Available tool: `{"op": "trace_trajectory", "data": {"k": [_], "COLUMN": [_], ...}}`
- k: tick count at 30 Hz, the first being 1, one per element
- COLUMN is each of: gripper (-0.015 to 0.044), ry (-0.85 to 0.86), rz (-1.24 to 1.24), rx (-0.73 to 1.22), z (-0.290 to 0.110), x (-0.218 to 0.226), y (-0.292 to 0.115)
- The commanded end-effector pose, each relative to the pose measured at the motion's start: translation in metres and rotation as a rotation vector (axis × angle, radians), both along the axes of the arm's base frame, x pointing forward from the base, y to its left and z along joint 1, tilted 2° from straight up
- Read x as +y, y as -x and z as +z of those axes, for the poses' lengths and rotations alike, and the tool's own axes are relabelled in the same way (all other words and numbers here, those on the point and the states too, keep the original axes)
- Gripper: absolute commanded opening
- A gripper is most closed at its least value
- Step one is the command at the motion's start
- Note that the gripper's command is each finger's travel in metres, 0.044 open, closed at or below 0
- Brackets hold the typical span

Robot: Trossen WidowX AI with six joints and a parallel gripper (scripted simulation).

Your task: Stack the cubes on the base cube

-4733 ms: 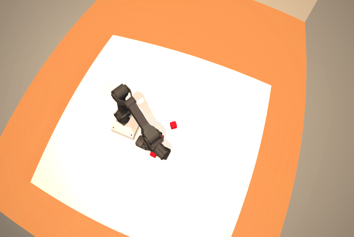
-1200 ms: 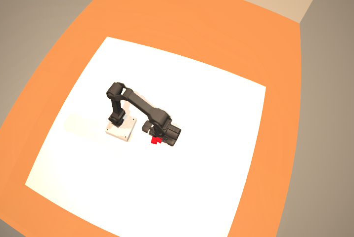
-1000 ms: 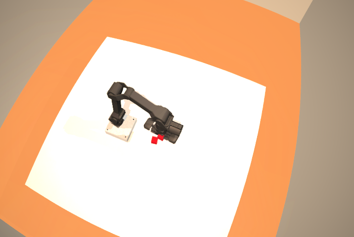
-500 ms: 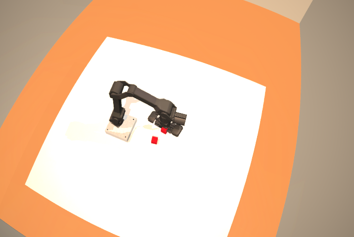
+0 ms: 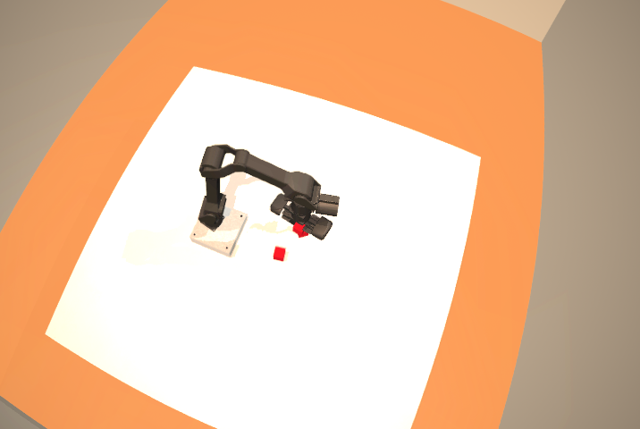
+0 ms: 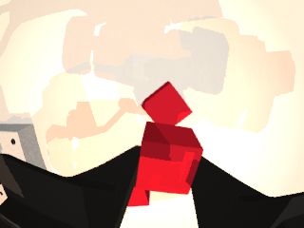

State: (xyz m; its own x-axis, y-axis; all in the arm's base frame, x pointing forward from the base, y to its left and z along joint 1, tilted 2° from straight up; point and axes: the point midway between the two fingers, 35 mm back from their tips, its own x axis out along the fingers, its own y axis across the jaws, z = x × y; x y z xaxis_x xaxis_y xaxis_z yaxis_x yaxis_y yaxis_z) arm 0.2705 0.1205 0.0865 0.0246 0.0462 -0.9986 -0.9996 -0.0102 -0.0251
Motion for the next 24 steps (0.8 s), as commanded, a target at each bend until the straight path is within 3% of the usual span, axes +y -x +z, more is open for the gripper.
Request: {"op": "trace_trajectory", "data": {"k": [1,24], "gripper": [0.0105,0.0105], "ry": [0.002,0.002], "rz": [-0.002,-0.004], "rx": [-0.001,0.0], "z": [-0.001,-0.028], "x": [0.001,0.002], "y": [0.0,-0.001]}}
